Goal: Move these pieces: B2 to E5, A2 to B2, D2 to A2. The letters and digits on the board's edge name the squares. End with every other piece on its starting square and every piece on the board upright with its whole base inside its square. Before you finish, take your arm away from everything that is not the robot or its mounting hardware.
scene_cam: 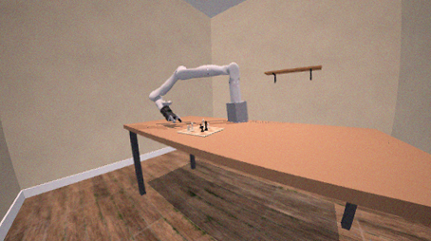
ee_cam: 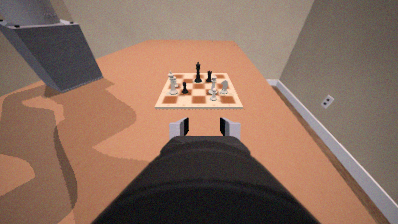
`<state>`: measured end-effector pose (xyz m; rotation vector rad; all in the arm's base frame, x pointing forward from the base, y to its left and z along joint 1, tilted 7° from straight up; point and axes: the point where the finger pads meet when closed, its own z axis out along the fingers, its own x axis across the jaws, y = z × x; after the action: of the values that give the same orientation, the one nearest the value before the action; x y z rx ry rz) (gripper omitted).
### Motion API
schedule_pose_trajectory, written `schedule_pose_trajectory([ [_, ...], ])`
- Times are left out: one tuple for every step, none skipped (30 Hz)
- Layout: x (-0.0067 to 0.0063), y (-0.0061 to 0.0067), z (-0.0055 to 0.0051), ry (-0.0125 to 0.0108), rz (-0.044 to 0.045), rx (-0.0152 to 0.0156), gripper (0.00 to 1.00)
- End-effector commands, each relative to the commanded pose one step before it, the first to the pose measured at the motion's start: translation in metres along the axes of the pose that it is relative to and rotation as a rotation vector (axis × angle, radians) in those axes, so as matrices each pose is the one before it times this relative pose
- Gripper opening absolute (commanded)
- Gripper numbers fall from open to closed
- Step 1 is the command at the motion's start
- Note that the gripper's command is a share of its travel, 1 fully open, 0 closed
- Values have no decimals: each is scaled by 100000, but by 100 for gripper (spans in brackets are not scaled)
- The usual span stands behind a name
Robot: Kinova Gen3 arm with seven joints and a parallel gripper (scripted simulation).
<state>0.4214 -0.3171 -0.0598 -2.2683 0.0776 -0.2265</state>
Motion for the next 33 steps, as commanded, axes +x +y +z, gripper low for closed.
schedule_pose_trajectory([
  [73,-58,-112,94,-160,-118,100],
  [0,0,0,0,0,0,100],
  [0,0,0,0,0,0,100],
  [0,0,0,0,0,0,100],
  [0,0,0,0,0,0,100],
  [0,0,0,0,0,0,100],
  [0,0,0,0,0,0,100],
  [0,0,0,0,0,0,100],
  [0,0,0,0,0,0,100],
  [0,0,0,0,0,0,100],
  [0,0,0,0,0,0,100],
  [0,0,0,0,0,0,100],
  [0,0,0,0,0,0,100],
  [0,0,0,0,0,0,100],
  [0,-4,-3,0,0,0,100],
  [2,-27,-22,-2,1,2,100],
  [0,0,0,0,0,0,100],
  [0,0,0,0,0,0,100],
  [4,-68,-53,-5,3,4,100],
  [7,-121,-94,-8,6,7,100],
  [10,-182,-140,-11,8,10,100],
  [14,-239,-187,0,0,0,100],
  [18,-305,-238,0,0,0,100],
  [22,-373,-291,0,0,0,100],
  [25,-435,-340,0,0,0,100],
  [28,-483,-377,0,0,0,100],
  [30,-521,-406,0,0,0,100],
  [32,-545,-426,0,0,0,100],
  [32,-555,-433,0,0,0,100],
  [32,-549,-429,0,0,0,100],
  [30,-527,-411,0,0,0,100],
  [28,-489,-381,0,0,0,100],
  [25,-437,-341,0,0,0,100],
])
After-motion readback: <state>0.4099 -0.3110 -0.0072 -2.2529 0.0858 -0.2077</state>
